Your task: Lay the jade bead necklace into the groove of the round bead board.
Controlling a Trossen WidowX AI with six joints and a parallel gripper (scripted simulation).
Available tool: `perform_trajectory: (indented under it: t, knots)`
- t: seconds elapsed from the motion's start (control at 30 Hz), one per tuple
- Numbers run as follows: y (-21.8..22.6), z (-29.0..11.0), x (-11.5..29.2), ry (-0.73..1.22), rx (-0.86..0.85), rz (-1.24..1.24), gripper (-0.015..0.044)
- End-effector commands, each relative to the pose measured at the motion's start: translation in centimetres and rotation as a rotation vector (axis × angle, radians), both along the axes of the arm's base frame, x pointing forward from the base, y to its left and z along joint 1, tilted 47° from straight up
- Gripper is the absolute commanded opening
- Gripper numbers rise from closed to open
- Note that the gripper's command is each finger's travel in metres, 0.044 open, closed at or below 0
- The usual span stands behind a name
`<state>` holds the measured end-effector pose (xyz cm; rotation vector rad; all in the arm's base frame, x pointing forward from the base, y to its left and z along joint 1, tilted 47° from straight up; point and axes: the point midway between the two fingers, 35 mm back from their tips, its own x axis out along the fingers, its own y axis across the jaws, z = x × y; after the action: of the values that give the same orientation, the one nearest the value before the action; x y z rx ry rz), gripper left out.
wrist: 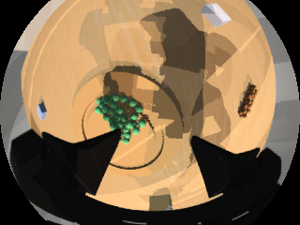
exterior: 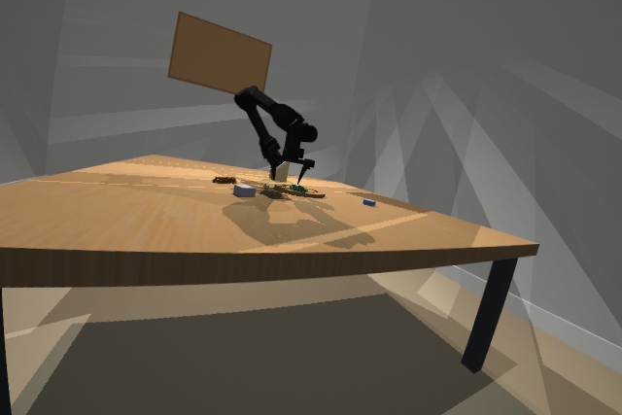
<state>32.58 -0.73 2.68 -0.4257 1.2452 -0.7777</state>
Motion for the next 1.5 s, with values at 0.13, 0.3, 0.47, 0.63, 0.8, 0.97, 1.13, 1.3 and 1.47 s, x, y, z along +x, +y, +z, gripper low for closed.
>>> perform_trajectory:
  t: [0.13,0.3,0.47,0.63,0.8,0.97,1.13,1.3,1.47]
  knots:
    - [0.1,0.0,0.0,-0.003,0.004,-0.004,0.044]
    - [0.1,0.0,0.0,-0.003,0.004,-0.004,0.044]
    - [0.1,0.0,0.0,-0.003,0.004,-0.004,0.044]
    - [0.1,0.0,0.0,-0.003,0.004,-0.004,0.044]
    - [1.1,-0.3,0.5,0.094,-0.01,0.088,0.038]
    - [4.9,-1.3,1.6,0.424,-0.06,0.401,0.038]
    - [6.0,-1.6,1.8,0.522,-0.077,0.491,0.038]
    - [6.0,-1.6,1.8,0.522,-0.077,0.491,0.038]
    - [5.7,-1.8,1.9,0.522,-0.077,0.491,0.038]
